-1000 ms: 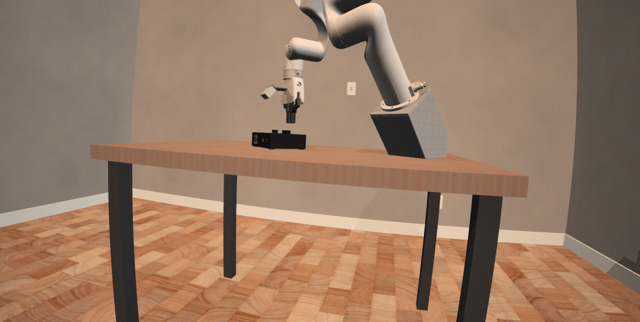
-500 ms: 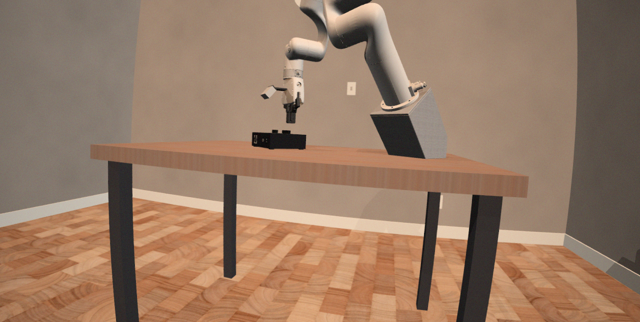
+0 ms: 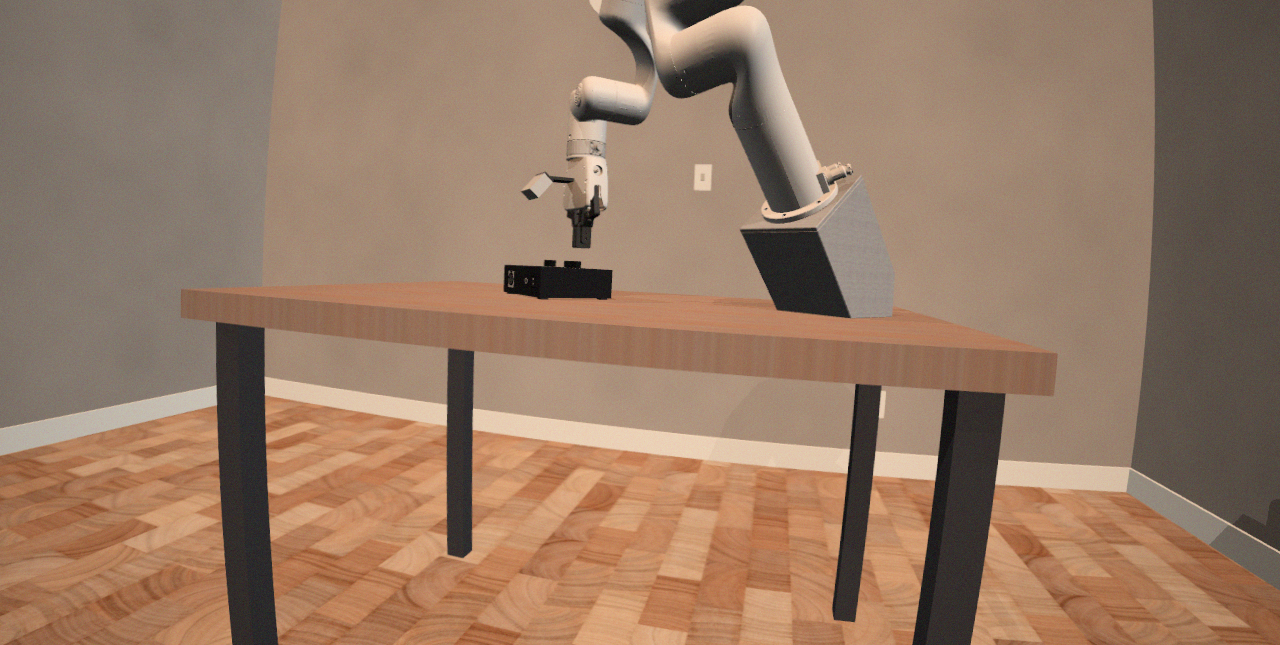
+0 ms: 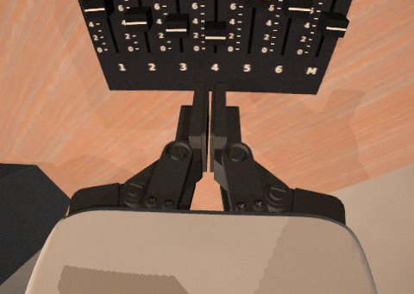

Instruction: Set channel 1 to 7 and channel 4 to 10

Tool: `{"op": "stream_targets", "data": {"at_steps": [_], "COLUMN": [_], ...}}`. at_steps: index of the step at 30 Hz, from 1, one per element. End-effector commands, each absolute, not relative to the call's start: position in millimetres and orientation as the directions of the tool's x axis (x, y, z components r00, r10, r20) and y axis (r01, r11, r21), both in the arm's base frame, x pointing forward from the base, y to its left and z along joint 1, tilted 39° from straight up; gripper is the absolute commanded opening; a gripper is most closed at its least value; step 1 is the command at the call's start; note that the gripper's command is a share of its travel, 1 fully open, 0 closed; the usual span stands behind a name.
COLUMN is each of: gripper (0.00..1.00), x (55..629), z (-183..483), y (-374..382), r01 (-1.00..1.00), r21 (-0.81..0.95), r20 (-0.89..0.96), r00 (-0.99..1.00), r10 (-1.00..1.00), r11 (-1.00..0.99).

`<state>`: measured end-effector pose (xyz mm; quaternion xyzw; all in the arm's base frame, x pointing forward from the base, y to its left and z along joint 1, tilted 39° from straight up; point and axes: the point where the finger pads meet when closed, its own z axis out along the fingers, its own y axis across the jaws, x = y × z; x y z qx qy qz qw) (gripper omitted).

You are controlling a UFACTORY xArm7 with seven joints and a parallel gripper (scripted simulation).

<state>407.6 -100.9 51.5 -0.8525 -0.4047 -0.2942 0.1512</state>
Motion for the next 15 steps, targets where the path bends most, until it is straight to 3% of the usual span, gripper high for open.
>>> {"op": "stream_targets", "data": {"at_steps": [1,15], "gripper": [0.00,0.00], "x": [408.9,412.1], "z": [50.6,44.3], "y": [-101.5,-97.6], "r01": [0.778,0.778], "r21": [-0.018,-0.018], "r20": [0.624,0.624], "r00": [0.500,0.500], "r10": [0.601,0.601], "r11": [-0.628,-0.628]}}
